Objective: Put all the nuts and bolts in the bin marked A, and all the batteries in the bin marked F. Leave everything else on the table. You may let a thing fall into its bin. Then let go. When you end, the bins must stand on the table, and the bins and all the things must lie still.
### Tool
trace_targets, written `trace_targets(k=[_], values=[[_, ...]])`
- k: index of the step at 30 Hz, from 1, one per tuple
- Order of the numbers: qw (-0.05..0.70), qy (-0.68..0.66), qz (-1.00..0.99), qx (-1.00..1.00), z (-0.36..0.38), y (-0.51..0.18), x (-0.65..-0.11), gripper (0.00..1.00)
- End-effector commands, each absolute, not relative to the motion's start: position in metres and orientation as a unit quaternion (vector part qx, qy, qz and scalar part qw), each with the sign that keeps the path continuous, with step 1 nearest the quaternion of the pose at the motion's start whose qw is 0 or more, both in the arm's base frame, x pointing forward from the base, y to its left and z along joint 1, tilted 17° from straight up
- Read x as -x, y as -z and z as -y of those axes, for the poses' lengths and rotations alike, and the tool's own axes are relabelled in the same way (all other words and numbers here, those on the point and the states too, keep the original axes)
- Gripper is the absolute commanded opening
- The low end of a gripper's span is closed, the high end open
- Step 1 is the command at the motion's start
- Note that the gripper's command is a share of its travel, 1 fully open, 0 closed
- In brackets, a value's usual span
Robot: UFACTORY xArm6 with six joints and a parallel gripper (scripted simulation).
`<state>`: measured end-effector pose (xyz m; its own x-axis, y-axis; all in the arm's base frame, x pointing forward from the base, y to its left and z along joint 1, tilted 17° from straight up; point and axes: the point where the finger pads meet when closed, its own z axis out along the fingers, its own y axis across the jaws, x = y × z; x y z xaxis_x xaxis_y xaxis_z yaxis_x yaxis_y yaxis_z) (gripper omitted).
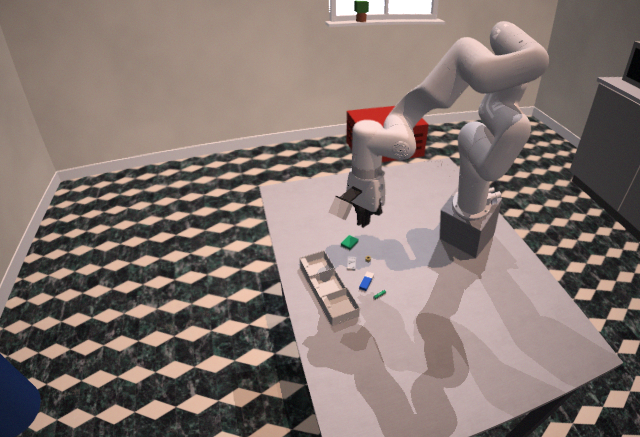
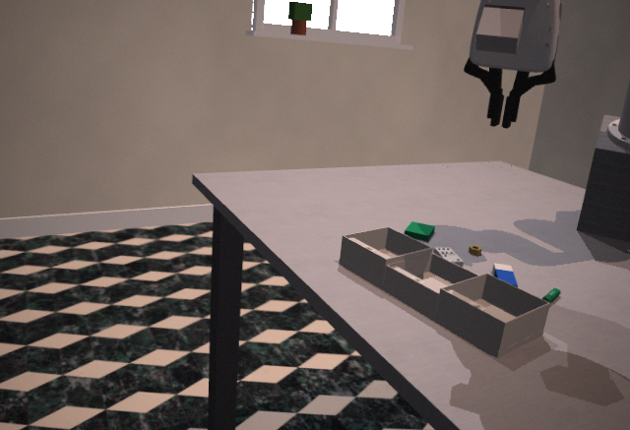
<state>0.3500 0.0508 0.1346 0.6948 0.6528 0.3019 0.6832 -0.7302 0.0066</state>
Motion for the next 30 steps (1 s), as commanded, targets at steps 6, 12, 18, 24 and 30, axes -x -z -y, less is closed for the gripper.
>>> trace_targets(k=[6,12,18,24,30], values=[[0.068,0.134,0.218,0.964,-0.045,-0.136,-0.354,0.07],[0.079,0.129,0.142,0.978,-0.04,-0.136,-0.356,0.07],[0.088,0.124,0.072,0.986,-0.038,-0.136,-0.357,0.07],[0.088,0.124,0.072,0.986,-0.038,-0.136,-0.357,0.07],[0.082,0.128,0.121,0.981,-0.039,-0.126,-0.371,0.07]])
